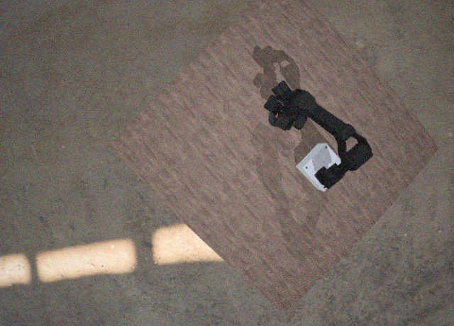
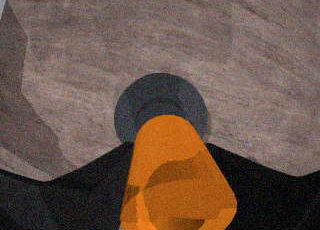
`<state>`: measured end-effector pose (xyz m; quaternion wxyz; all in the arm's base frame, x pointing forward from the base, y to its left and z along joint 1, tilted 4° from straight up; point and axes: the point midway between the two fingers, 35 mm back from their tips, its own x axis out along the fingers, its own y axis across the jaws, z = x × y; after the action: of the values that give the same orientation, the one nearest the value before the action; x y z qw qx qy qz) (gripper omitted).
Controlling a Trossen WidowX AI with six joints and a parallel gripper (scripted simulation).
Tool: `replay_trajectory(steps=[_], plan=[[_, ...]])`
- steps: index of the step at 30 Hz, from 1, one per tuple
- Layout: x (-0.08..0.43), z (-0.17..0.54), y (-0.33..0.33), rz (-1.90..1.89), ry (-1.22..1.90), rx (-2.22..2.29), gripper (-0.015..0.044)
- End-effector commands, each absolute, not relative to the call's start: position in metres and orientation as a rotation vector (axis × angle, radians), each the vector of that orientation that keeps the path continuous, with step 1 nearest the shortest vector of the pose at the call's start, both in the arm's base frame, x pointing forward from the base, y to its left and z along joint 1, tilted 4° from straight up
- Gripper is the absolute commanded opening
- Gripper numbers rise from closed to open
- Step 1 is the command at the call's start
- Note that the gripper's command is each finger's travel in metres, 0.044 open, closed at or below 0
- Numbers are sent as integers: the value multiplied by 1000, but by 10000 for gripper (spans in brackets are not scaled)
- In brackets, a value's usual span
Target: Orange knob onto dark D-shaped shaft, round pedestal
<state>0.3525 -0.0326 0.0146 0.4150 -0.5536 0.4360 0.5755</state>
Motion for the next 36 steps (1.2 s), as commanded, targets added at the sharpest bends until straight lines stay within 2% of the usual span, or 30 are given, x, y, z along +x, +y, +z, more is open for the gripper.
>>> replay_trajectory(steps=[1, 30, 36], plan=[[356, 15, -33, 1441, 1091, -1399, 0], [349, 16, -33, 1441, 1092, -1399, 0], [348, 16, -33, 1562, 990, -1514, 0]])
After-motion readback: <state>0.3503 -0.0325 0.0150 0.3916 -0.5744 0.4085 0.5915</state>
